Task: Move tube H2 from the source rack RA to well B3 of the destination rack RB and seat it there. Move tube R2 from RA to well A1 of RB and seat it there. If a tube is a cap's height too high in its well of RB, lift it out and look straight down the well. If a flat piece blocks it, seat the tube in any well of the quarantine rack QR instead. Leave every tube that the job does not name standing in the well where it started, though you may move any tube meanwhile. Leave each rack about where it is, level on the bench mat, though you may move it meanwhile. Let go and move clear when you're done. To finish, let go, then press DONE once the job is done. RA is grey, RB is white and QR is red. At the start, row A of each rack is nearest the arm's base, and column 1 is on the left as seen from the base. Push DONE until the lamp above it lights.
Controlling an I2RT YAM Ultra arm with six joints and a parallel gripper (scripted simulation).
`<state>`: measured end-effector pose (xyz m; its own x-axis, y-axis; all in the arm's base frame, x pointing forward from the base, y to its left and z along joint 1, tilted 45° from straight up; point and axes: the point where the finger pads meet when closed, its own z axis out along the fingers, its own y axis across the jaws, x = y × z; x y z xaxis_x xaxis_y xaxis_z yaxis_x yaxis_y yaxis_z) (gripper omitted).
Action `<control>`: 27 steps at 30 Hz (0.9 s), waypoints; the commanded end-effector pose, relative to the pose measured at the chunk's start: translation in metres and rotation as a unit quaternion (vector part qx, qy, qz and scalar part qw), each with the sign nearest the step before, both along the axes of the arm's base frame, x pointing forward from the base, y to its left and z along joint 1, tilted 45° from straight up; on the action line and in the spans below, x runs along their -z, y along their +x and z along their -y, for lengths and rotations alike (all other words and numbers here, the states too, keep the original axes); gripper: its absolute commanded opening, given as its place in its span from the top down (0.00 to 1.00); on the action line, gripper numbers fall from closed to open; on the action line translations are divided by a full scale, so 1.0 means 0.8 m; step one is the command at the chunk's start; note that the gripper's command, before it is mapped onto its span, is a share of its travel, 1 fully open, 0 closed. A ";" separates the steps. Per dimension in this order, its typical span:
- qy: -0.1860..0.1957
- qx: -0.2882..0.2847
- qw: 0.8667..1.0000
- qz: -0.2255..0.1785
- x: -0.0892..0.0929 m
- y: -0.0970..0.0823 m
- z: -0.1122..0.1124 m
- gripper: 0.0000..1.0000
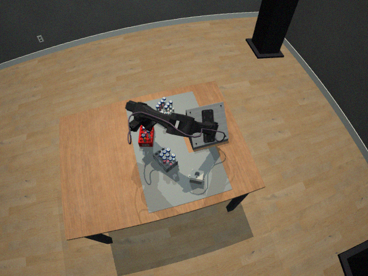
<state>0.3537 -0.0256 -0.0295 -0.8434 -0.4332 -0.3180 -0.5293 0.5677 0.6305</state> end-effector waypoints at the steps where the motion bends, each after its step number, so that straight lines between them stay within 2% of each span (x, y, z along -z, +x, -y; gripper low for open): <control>1: -0.006 0.017 0.999 0.034 -0.015 0.020 0.014 0.70; 5: 0.002 0.015 1.000 0.014 -0.008 0.004 0.003 0.70; 8: -0.001 0.011 1.000 0.021 -0.010 0.010 0.001 0.70; 17: 0.002 0.013 1.000 0.014 -0.007 0.003 -0.002 0.70; 18: -0.005 0.011 0.999 0.031 -0.013 0.016 0.002 0.70; 22: 0.002 0.012 1.000 0.014 -0.005 0.003 -0.005 0.70; 25: -0.001 0.015 1.000 0.021 -0.007 0.008 -0.002 0.70; 27: 0.001 0.013 1.000 0.015 -0.004 0.003 -0.006 0.70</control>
